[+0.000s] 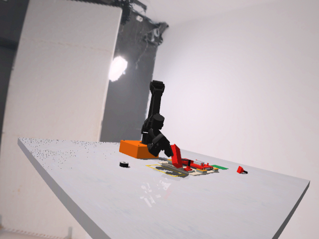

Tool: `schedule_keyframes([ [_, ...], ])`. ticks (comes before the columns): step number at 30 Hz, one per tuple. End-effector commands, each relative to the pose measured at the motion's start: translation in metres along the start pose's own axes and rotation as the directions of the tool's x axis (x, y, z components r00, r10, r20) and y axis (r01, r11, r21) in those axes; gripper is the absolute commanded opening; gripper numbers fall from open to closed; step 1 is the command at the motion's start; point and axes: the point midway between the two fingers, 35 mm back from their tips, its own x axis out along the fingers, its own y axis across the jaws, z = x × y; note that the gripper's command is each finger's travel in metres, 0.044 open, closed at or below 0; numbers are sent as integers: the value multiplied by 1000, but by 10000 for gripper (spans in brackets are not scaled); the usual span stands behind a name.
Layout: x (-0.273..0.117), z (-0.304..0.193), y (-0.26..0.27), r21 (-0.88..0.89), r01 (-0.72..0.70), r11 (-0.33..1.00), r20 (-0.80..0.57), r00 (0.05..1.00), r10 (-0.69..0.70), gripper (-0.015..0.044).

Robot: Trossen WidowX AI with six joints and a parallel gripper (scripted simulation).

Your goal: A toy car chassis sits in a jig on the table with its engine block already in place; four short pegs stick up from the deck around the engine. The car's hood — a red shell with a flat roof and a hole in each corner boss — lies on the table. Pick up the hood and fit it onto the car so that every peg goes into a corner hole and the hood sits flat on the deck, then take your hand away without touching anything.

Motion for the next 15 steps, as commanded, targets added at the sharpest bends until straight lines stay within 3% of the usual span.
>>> schedule_keyframes([
  [1, 2, 7, -5, 115, 7, 993, 2, 1000, -8, 0],
  [15, 7, 37, -21, 409, 6, 913, 4, 1000, -9, 0],
])
